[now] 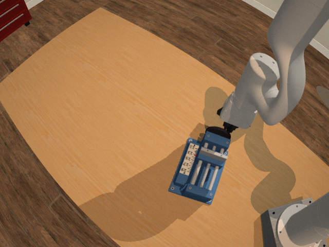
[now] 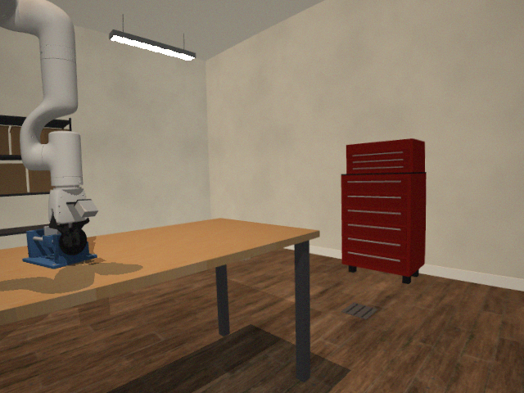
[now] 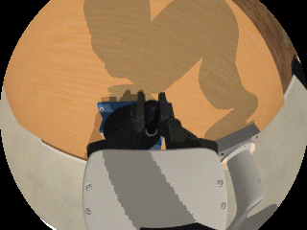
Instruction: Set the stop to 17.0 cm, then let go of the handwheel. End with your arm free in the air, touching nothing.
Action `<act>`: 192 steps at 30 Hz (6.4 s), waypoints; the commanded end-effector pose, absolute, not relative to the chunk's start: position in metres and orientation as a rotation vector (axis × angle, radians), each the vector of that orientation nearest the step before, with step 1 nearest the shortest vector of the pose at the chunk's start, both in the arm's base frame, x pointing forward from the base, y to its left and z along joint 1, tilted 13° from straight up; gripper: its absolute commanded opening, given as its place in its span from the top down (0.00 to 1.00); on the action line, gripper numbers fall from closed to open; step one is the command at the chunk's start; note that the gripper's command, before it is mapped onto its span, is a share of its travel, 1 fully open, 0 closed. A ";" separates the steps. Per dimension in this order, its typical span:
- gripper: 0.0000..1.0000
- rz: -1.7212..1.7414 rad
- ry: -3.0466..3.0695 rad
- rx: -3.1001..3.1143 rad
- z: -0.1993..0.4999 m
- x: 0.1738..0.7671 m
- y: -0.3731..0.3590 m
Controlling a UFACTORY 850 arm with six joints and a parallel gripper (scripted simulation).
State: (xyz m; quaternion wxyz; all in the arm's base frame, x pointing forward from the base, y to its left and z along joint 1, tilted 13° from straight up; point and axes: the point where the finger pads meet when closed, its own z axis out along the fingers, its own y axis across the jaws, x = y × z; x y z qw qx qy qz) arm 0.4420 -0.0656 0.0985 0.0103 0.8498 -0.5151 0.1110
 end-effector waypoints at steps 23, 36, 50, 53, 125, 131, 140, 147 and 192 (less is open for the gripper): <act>0.94 0.346 -1.608 2.652 0.110 0.447 -0.061; 0.94 0.346 -1.608 2.652 0.117 0.456 -0.055; 0.94 0.346 -1.608 2.652 0.102 0.493 -0.039; 0.94 0.346 -1.608 2.652 0.095 0.496 -0.039; 0.94 0.346 -1.608 2.652 0.099 0.442 -0.066; 0.94 0.346 -1.608 2.652 0.106 0.445 -0.063; 0.94 0.346 -1.608 2.652 0.114 0.452 -0.057; 0.94 0.346 -1.608 2.652 0.116 0.480 -0.043; 0.94 0.346 -1.608 2.652 0.060 0.480 -0.056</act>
